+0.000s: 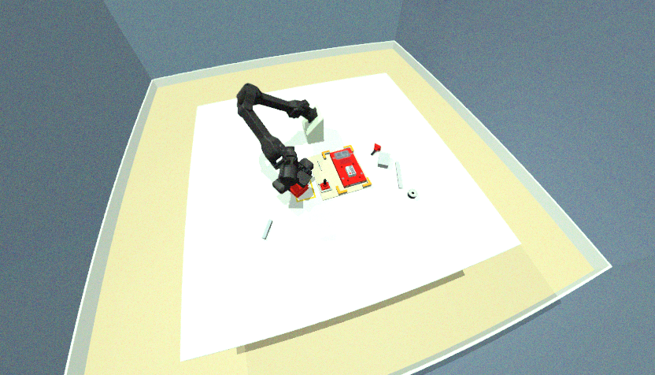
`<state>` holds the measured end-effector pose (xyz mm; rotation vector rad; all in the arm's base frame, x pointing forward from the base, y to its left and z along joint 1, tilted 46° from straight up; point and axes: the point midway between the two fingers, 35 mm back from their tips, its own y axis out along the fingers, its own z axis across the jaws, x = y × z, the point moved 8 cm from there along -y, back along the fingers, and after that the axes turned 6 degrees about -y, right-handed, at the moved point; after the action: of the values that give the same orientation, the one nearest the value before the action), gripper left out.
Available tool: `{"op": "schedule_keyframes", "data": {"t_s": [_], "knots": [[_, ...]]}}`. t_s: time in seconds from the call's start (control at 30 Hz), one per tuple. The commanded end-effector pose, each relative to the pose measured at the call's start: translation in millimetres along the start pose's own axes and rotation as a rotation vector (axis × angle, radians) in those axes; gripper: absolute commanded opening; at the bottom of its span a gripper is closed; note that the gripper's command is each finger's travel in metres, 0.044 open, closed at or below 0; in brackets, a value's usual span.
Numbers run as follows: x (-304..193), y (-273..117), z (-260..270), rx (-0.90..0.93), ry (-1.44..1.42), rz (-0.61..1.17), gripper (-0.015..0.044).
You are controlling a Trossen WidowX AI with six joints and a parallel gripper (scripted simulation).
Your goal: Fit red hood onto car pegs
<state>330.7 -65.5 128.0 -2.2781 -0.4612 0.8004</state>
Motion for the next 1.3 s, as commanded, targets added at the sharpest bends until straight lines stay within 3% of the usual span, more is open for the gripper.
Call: {"op": "schedule_keyframes", "data": {"t_s": [0.0,0.23,0.87,1.27], "knots": [[0.0,-3.6,-0.1,0.000,0.002,0.000,0.0163],[0.1,-20.3,-0.1,0.000,0.002,0.000,0.0000],[0.3,-87.7,-0.3,0.003,0.001,-0.002,0.0000],[17.4,-94.7,11.2,0.013,0.034,-0.009,0.0000]]}}
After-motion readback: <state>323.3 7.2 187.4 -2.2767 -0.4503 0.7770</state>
